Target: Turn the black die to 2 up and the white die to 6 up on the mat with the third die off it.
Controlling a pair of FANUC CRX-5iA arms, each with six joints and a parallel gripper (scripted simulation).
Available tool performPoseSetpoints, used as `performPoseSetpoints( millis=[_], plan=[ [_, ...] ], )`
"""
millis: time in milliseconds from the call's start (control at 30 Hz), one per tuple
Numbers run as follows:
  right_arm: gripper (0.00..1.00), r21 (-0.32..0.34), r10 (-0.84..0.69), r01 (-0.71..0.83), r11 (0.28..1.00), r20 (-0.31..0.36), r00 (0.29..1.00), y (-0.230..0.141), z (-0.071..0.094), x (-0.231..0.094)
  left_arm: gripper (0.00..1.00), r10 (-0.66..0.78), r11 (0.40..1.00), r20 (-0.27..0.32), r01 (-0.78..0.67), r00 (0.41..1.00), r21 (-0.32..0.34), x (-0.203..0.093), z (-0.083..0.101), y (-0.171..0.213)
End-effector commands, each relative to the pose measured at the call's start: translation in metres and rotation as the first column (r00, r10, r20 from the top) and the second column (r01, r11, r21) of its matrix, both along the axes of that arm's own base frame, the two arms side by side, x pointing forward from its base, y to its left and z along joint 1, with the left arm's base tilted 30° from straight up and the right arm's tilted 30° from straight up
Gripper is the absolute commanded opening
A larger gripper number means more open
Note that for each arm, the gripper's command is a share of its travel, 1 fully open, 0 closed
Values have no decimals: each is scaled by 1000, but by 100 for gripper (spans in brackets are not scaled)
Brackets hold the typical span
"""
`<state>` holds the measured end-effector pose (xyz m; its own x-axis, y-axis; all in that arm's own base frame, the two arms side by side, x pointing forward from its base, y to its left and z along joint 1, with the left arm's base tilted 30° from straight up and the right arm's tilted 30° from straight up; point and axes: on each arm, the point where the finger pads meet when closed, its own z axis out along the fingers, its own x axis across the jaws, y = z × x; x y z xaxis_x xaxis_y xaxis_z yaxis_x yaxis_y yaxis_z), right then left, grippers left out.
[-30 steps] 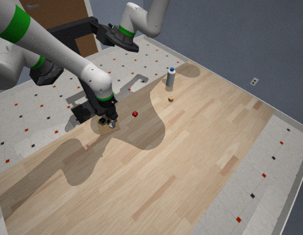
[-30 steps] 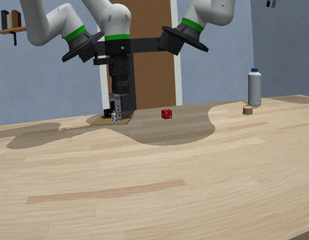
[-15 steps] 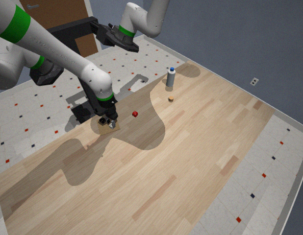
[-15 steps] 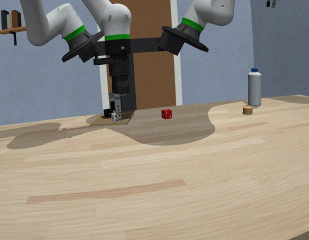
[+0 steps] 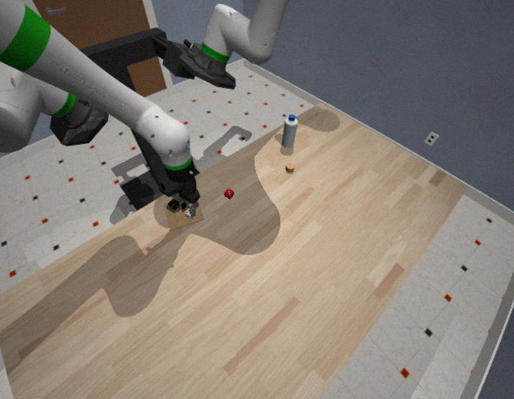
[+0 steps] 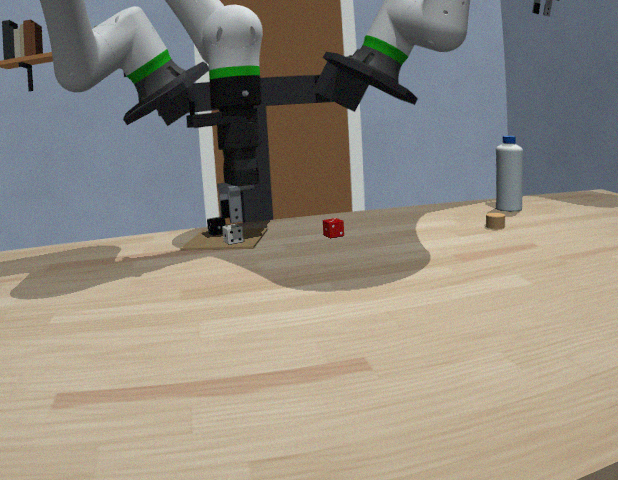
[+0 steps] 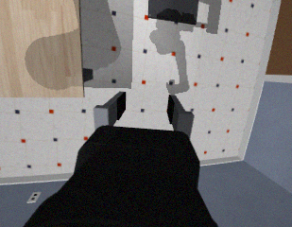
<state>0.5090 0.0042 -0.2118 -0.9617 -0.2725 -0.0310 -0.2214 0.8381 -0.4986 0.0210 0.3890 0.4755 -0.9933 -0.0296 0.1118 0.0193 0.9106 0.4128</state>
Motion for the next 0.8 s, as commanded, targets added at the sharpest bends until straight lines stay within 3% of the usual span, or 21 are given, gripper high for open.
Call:
performPoseSetpoints(
  millis=[0, 333, 600, 767],
  plan=[
    [87, 1, 1, -1, 1000, 1, 1000, 4, 6, 0, 100, 0, 1000, 0, 0, 1000, 2, 0, 1, 0],
    [87, 1, 1, -1, 1000, 1, 1000, 17, 30, -5, 100, 0, 1000, 0, 0, 1000, 2, 0, 1, 0],
    [87, 0, 1, -1, 1000, 1, 1000, 18, 32, -5, 100, 0, 1000, 0, 0, 1000, 2, 0, 1, 0],
    [87, -80, -5, 6, 997, 14, 1000, 17, 30, -7, 100, 0, 1000, 0, 0, 1000, 2, 0, 1, 0]
  ],
)
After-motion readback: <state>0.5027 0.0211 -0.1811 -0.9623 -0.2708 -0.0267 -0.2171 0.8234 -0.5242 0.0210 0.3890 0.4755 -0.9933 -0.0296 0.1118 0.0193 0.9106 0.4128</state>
